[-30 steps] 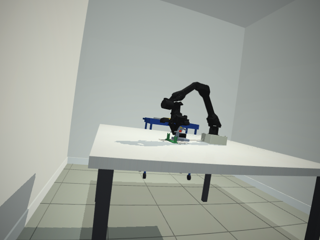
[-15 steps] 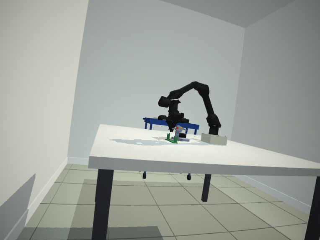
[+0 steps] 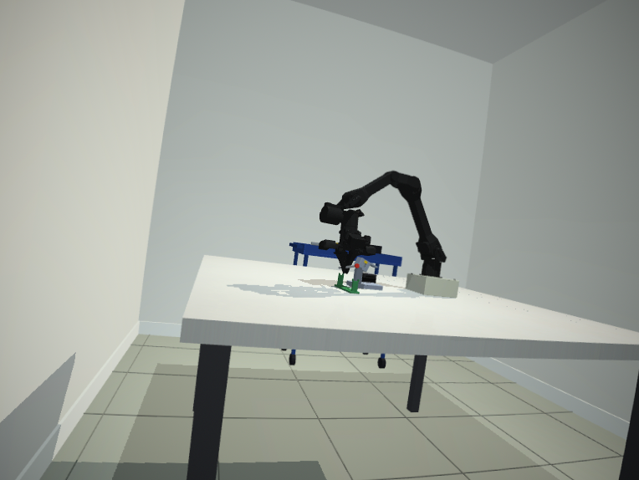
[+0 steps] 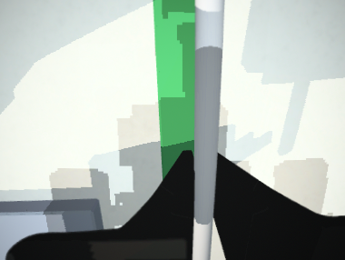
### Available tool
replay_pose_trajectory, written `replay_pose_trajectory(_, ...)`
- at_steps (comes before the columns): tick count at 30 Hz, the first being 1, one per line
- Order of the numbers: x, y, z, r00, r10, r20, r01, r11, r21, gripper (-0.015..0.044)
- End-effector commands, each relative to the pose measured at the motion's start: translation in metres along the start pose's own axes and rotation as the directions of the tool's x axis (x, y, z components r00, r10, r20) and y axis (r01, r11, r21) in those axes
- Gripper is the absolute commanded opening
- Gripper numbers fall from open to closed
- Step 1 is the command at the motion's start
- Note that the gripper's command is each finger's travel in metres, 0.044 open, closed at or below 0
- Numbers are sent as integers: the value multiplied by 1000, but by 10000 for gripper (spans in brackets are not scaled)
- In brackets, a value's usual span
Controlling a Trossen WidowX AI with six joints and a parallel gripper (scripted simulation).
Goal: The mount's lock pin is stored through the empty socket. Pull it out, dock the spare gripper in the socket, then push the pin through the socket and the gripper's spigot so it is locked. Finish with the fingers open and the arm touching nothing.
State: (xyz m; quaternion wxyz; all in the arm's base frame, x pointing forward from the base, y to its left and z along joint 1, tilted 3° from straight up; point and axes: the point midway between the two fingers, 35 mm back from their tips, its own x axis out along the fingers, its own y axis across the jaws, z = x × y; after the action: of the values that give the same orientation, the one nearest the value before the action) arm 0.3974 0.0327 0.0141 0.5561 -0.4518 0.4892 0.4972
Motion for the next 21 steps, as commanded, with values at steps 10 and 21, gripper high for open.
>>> replay_pose_trajectory(10,21,2,-4,1000,-6,1,6,1000,-5,0)
replay_pose_trajectory(21,32,3,-6,1000,-13,2,13,1000,-5,0)
